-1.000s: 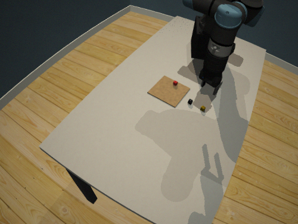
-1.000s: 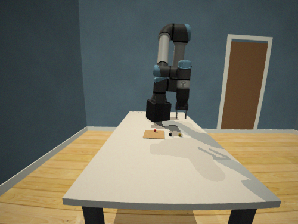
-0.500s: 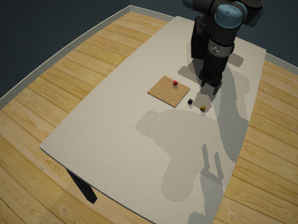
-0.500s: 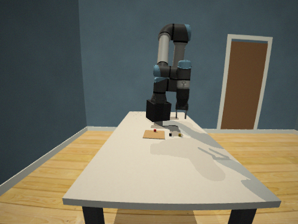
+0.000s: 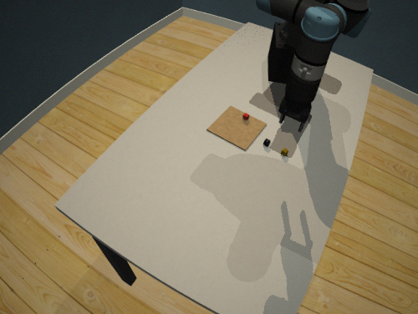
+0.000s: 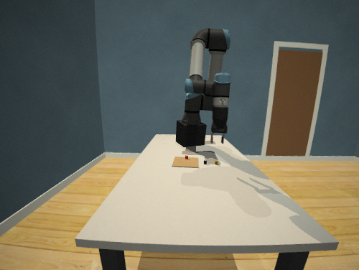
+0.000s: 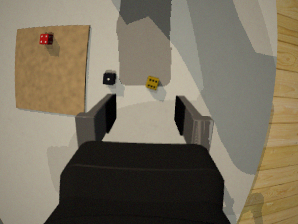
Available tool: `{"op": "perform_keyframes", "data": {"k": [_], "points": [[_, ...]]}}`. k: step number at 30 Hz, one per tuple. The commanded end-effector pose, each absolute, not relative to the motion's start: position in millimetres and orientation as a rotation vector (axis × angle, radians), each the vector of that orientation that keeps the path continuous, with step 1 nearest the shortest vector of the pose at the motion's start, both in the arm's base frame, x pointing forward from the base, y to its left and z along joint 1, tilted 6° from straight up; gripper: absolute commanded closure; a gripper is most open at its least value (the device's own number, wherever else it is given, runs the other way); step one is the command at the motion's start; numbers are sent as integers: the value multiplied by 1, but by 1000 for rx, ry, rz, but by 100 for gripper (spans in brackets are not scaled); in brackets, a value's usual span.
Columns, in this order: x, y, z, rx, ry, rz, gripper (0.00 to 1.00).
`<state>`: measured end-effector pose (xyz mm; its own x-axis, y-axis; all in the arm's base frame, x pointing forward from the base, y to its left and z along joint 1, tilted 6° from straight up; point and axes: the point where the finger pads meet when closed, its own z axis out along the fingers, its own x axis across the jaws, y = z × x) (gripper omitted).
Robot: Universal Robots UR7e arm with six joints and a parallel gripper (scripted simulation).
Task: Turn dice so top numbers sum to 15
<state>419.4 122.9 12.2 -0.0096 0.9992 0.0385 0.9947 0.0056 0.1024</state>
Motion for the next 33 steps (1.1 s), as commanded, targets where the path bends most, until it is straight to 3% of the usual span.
{"op": "perform_keyframes", "data": {"k": [1,33], "points": [[415,121,7,2018,2341,149,0],[412,110,-6,1049,2876,112,0]]}}
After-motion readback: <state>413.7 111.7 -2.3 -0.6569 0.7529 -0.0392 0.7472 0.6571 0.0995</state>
